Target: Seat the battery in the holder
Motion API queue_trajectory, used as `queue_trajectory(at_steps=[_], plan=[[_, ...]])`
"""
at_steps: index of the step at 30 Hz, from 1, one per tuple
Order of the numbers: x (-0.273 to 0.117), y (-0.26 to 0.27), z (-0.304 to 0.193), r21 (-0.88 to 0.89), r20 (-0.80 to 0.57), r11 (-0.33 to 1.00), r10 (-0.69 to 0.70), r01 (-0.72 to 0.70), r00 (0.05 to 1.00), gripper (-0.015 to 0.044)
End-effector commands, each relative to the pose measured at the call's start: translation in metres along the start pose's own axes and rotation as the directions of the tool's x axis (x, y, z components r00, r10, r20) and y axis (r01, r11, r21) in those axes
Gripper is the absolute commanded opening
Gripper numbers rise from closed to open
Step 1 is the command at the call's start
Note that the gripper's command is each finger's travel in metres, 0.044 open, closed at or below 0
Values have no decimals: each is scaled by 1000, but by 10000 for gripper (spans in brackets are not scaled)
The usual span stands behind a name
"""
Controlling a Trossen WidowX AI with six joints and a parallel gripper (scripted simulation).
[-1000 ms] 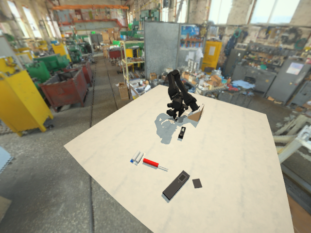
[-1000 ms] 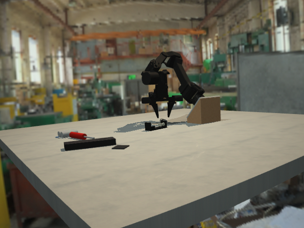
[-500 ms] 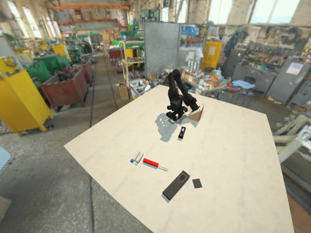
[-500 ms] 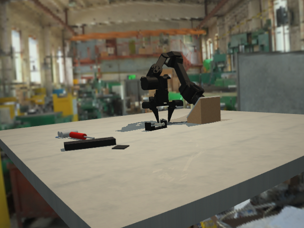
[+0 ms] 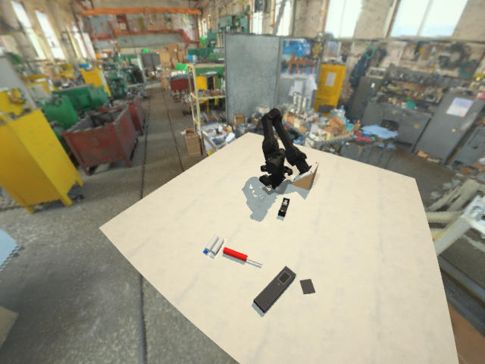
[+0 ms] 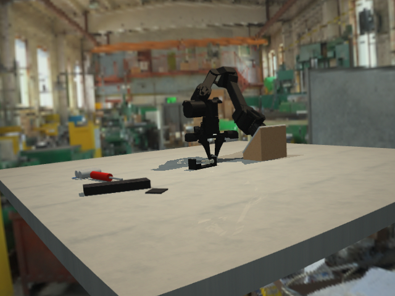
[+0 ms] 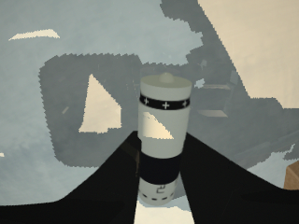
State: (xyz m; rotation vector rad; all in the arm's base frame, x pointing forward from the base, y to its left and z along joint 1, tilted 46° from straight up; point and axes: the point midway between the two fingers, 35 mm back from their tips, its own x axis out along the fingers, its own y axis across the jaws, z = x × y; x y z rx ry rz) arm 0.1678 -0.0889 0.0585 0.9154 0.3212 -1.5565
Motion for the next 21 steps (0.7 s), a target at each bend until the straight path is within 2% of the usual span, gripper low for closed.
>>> queue_trajectory(at_steps=[1,15,21], plan=[[-2,4,-1,-22,-7,1000,17,-18,1000,71],[-50,0,-1,-12,0,1000,0,0,1000,71],[-56,11,-14,-278,-12,961,-9,5,1000,71]])
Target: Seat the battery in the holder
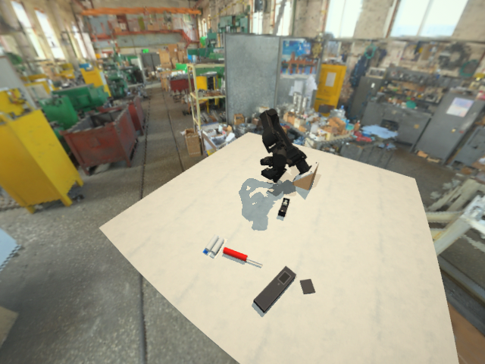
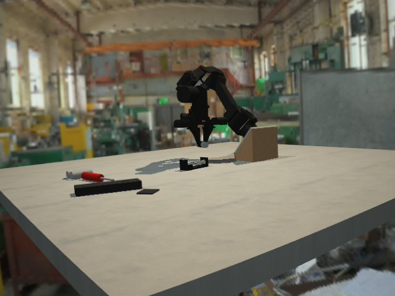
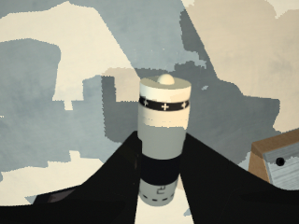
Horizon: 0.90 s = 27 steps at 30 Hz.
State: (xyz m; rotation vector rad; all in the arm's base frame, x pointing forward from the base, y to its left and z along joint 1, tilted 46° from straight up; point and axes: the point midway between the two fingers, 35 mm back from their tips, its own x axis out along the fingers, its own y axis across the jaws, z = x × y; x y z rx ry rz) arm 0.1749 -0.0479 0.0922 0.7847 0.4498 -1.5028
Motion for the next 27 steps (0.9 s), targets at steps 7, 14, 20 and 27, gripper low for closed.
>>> queue_trajectory(at_steps=[7,14,20,27], plan=[[-10,24,-22,-454,-14,891,-7,0,1000,71],[-16,42,-44,-756,-12,655,-5,-6,1000,71],[-20,57,-64,-927,-11,375,-2,-9,1000,71],[-23,72,-91,-1000,-9,0,0,-9,1000,71]])
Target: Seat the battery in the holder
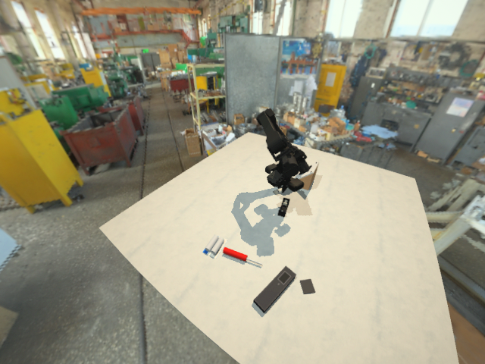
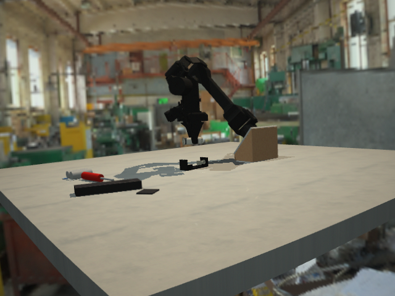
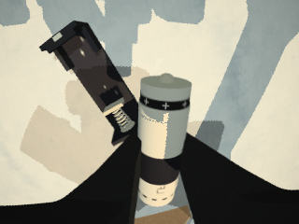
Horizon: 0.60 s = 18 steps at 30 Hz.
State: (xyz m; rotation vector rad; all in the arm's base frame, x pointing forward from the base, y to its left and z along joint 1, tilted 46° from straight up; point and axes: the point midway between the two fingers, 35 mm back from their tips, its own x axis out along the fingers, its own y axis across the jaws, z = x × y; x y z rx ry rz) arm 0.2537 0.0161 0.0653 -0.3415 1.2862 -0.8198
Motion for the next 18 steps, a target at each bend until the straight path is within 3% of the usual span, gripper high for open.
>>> queue_trajectory(at_steps=[1,8,18], plan=[[-2,17,5,-205,1,979,3,-3,1000,71],[-2,45,12,-525,4,851,1,1,1000,71],[3,46,13,-533,29,846,19,-1,999,71]])
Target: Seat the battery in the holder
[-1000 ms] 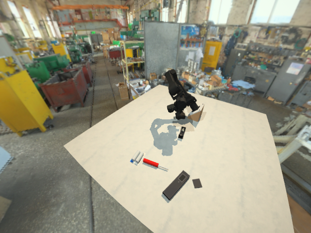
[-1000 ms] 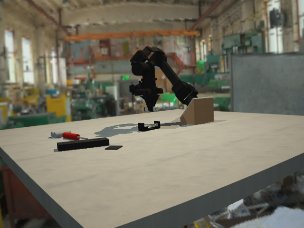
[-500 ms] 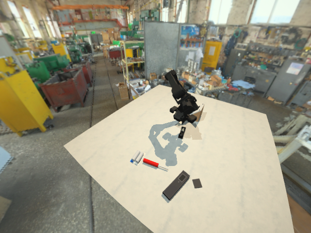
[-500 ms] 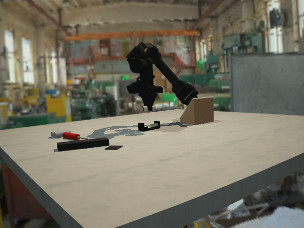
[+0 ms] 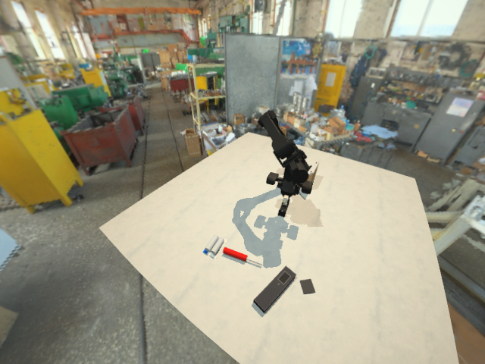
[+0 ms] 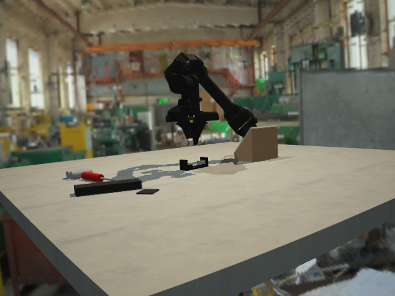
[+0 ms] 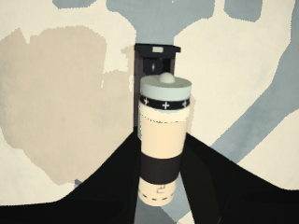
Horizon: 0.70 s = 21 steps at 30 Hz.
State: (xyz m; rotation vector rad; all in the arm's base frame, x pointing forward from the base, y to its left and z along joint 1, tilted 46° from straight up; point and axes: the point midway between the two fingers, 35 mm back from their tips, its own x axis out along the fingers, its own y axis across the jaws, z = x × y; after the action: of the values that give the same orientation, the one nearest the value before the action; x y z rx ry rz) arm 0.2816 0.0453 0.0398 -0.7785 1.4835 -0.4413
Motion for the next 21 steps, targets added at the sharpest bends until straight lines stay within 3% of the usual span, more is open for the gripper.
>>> queue_trajectory(at_steps=[1,21], plan=[[5,0,0,-12,26,1000,1,-1,1000,71],[38,-2,4,-3,238,1000,14,-13,971,71]])
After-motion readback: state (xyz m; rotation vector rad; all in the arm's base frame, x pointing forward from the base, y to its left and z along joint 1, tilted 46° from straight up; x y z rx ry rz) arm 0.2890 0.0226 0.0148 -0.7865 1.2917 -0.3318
